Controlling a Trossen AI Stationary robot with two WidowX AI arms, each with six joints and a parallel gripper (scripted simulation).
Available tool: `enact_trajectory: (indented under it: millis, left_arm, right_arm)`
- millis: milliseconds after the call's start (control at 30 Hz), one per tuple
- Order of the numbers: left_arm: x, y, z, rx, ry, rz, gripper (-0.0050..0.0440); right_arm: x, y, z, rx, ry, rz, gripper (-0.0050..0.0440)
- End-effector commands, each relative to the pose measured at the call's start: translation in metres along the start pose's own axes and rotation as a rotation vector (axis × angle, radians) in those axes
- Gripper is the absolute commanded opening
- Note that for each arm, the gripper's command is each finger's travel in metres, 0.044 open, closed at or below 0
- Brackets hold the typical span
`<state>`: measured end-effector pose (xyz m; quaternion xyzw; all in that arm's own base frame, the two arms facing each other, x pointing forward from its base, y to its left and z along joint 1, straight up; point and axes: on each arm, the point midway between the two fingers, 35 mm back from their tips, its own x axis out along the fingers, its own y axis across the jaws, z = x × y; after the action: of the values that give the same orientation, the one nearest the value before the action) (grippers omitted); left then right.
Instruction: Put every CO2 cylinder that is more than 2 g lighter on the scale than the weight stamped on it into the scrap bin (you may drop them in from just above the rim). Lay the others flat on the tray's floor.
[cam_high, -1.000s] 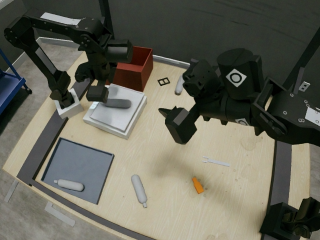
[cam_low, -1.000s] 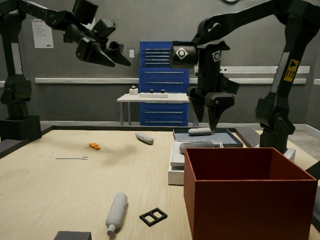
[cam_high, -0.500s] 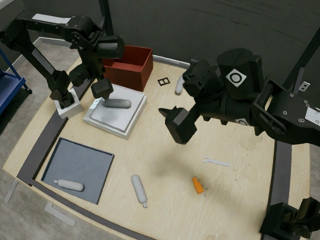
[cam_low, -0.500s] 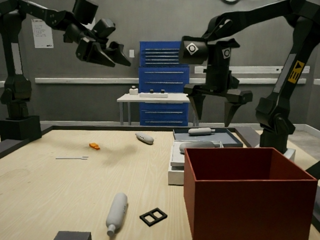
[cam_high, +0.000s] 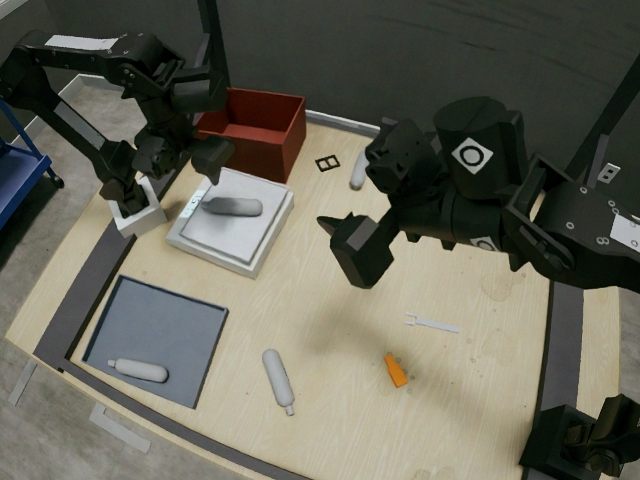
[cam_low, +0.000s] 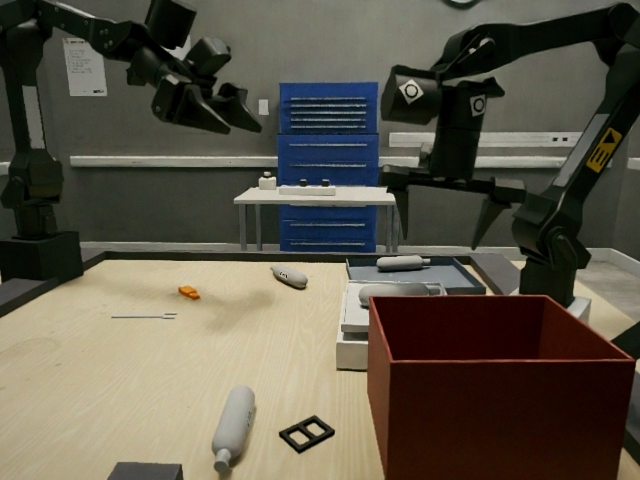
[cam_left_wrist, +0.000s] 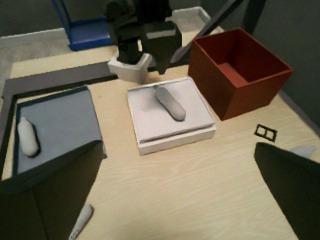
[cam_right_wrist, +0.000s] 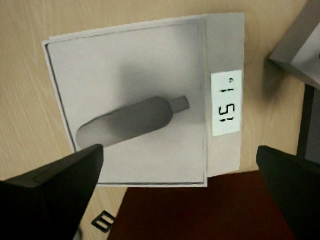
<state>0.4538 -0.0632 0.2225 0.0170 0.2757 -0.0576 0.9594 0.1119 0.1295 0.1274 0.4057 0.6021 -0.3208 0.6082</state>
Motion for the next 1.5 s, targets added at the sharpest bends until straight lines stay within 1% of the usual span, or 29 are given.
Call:
enact_trajectory:
  millis: [0,100,167,300,667,733,867,1233,1300,1367,1467]
  left_arm:
    - [-0.005,0.0,0.01,-0.002,-0.027,0.0,0.044]
    - [-0.005,0.0,0.01,-0.002,-0.027,0.0,0.044]
    - [-0.005,0.0,0.01,-0.002,-0.027,0.0,0.044]
    - [-0.005,0.0,0.01,-0.002,-0.027,0.0,0.044]
    - [-0.005,0.0,0.01,-0.002,-0.027,0.0,0.044]
    - [-0.005,0.0,0.01,-0.002,-0.027,0.0,0.044]
    - [-0.005,0.0,0.01,-0.002,-0.027,0.0,0.044]
    - [-0.005,0.0,0.01,-0.002,-0.027,0.0,0.044]
    - [-0.005,0.0,0.01,-0.002,-0.027,0.0,0.044]
    - [-0.005,0.0,0.01,-0.002,-0.027,0.0,0.044]
    - [-0.005,0.0,0.01,-0.002,-0.027,0.0,0.044]
  right_arm:
    - [-0.002,-0.006,0.0,-0.19,0.029,0.027,0.044]
    - [-0.002,-0.01,0.001,-0.329,0.033,0.043,0.044]
    - [-0.002,-0.01,0.001,-0.329,0.033,0.043,0.044]
    - [-0.002,-0.017,0.003,-0.561,0.036,0.07,0.044]
    - [0.0,-0.03,0.005,-1.064,0.019,0.137,0.044]
    - [0.0,-0.03,0.005,-1.064,0.019,0.137,0.044]
    - [0.002,-0.038,0.008,-1.288,0.0,0.165,0.044]
    - [0.01,-0.056,0.014,-1.788,-0.076,0.223,0.044]
    - [0.01,-0.056,0.014,-1.788,-0.076,0.223,0.044]
    - [0.012,-0.06,0.016,-1.9,-0.097,0.234,0.044]
    - [0.015,-0.063,0.017,-1.996,-0.118,0.243,0.044]
